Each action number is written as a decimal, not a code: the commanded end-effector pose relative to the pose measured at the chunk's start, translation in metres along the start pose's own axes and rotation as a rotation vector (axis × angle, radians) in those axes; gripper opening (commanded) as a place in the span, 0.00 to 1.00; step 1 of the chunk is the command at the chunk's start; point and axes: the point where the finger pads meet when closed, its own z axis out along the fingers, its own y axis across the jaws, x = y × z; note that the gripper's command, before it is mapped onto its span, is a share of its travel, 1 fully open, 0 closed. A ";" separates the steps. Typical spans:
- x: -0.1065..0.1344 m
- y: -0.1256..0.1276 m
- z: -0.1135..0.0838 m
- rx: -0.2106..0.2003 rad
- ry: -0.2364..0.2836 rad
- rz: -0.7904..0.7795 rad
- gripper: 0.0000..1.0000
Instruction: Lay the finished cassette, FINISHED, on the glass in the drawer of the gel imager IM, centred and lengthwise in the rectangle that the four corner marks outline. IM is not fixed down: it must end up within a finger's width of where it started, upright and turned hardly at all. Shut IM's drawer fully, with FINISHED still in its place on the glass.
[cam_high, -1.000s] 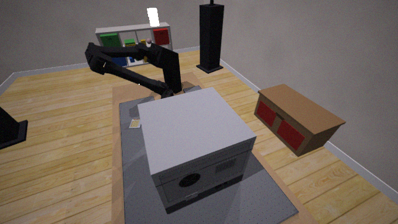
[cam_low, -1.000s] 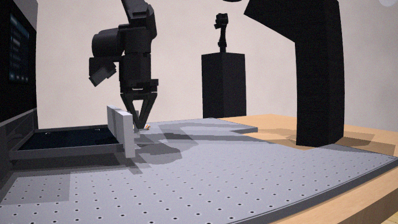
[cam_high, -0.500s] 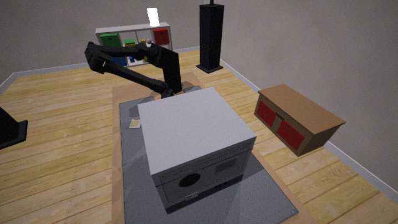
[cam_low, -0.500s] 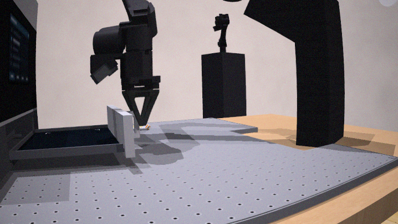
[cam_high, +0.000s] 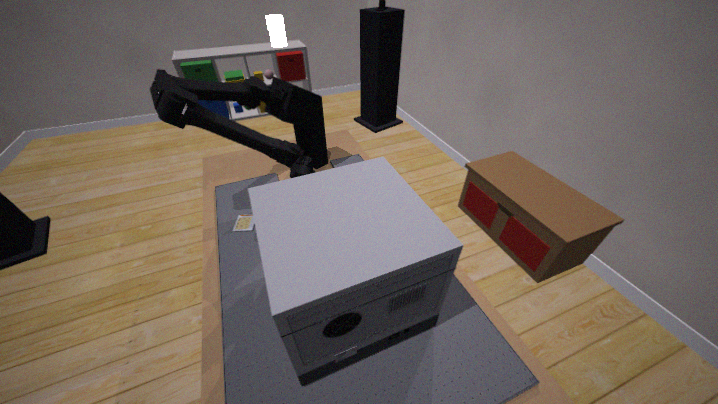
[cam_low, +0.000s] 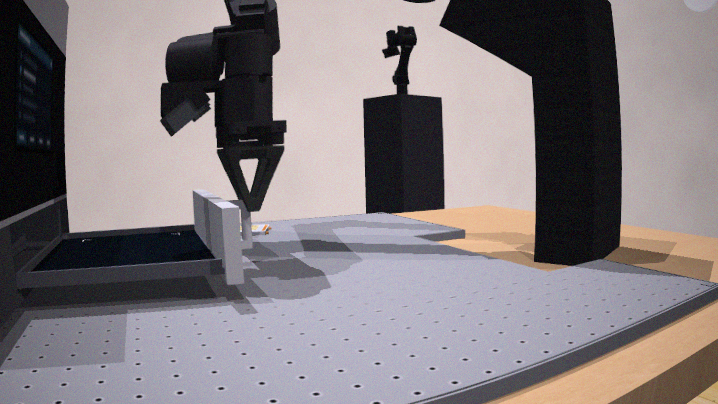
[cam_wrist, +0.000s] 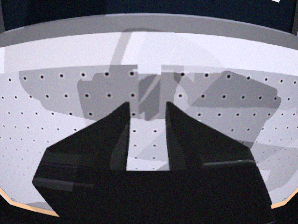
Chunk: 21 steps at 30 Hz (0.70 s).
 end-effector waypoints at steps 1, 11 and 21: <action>-0.002 0.002 -0.018 -0.009 -0.014 0.001 0.26; -0.005 0.002 -0.028 -0.008 -0.017 0.005 0.26; -0.006 0.001 -0.041 -0.008 -0.018 0.006 0.26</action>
